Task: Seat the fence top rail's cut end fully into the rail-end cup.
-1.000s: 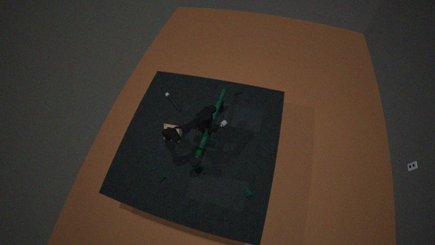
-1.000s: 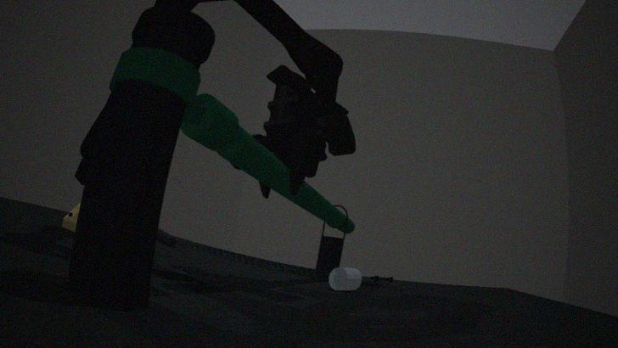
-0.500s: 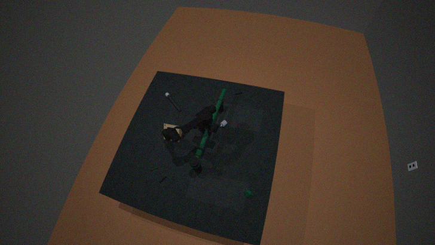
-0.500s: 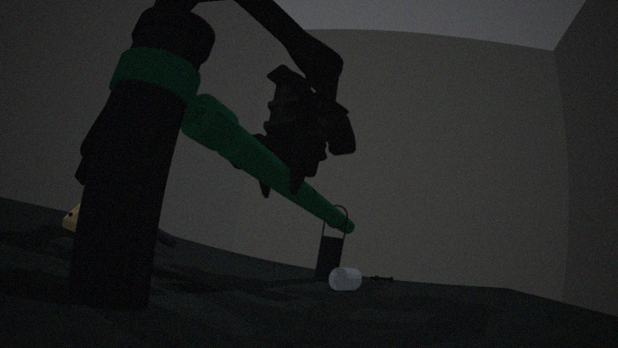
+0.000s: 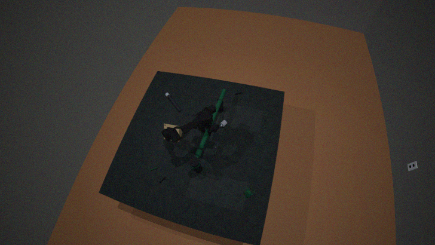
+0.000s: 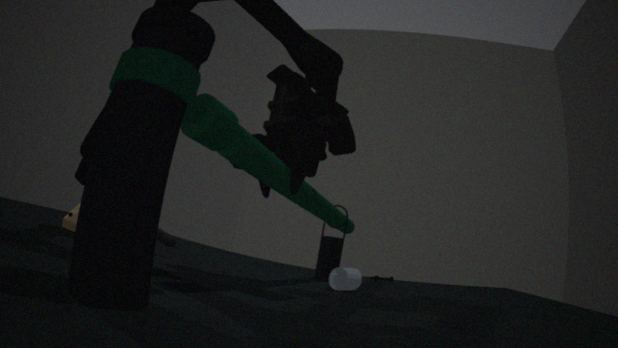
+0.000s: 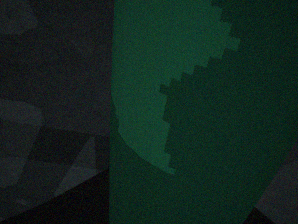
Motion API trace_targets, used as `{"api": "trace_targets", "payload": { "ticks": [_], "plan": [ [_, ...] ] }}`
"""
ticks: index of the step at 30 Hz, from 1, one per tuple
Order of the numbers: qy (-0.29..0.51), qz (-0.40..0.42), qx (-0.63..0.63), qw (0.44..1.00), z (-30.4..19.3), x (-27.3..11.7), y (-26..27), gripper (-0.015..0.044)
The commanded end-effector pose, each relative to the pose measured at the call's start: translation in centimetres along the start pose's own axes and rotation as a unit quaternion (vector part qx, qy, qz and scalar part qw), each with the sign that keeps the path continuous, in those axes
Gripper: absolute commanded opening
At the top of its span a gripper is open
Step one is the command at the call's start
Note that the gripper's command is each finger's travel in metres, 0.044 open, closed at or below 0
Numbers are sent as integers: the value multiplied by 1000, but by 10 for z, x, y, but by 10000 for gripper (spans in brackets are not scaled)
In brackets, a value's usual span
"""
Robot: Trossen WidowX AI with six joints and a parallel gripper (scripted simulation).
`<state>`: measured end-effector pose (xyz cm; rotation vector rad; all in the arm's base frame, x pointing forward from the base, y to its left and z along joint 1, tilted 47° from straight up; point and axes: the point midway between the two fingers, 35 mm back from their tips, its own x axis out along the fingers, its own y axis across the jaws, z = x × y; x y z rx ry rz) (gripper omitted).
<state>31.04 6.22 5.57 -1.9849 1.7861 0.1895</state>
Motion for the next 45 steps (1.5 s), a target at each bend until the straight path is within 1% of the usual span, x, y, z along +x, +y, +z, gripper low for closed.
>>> {"api": "trace_targets", "payload": {
  "ticks": [1, 8, 21, 45],
  "plan": [
    [1, -6, 4, 1000, -3, -1, -3, 0],
    [0, 0, 0, 1000, -1, 0, 0, 0],
    [0, 0, 0, 1000, -19, 2, 0, 0],
    [0, 0, 0, 1000, -19, 2, 0, 0]
  ]
}}
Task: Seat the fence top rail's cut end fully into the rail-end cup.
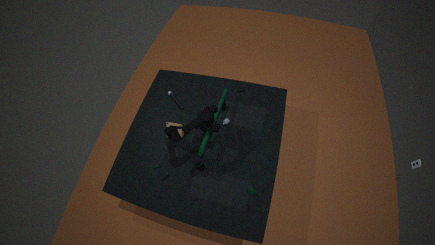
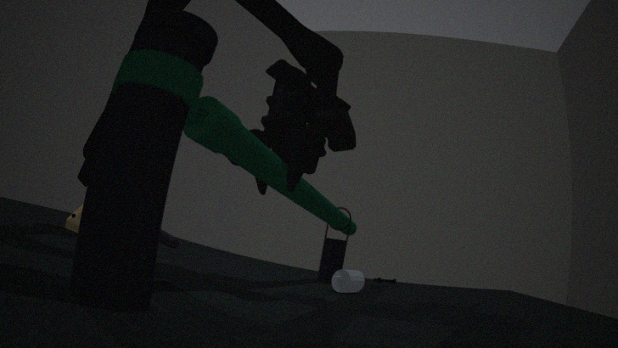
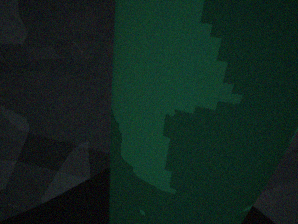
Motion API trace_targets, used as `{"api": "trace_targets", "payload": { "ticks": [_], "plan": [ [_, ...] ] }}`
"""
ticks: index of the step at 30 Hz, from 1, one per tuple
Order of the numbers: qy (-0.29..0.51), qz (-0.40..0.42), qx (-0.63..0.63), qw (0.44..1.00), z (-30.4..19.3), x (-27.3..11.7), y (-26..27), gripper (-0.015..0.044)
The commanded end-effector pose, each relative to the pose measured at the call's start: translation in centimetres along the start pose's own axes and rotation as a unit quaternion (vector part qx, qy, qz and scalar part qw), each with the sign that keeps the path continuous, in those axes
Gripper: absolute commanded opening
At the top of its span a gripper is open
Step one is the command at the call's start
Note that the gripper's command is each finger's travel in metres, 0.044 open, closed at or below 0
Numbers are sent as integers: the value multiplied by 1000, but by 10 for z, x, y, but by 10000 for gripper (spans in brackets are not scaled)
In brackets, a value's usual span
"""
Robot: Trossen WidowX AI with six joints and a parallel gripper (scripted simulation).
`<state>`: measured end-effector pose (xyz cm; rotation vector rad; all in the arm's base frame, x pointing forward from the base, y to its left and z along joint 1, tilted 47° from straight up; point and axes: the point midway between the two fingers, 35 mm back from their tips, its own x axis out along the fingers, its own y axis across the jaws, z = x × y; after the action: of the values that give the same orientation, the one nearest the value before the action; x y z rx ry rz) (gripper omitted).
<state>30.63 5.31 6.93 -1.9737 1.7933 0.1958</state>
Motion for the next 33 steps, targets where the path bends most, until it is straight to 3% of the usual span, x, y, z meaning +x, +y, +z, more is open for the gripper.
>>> {"api": "trace_targets", "payload": {
  "ticks": [1, 33],
  "plan": [
    [3, -5, -1, 1000, -3, -1, -2, 0],
    [0, 0, 0, 1000, 0, 0, 0, 0]
  ]
}}
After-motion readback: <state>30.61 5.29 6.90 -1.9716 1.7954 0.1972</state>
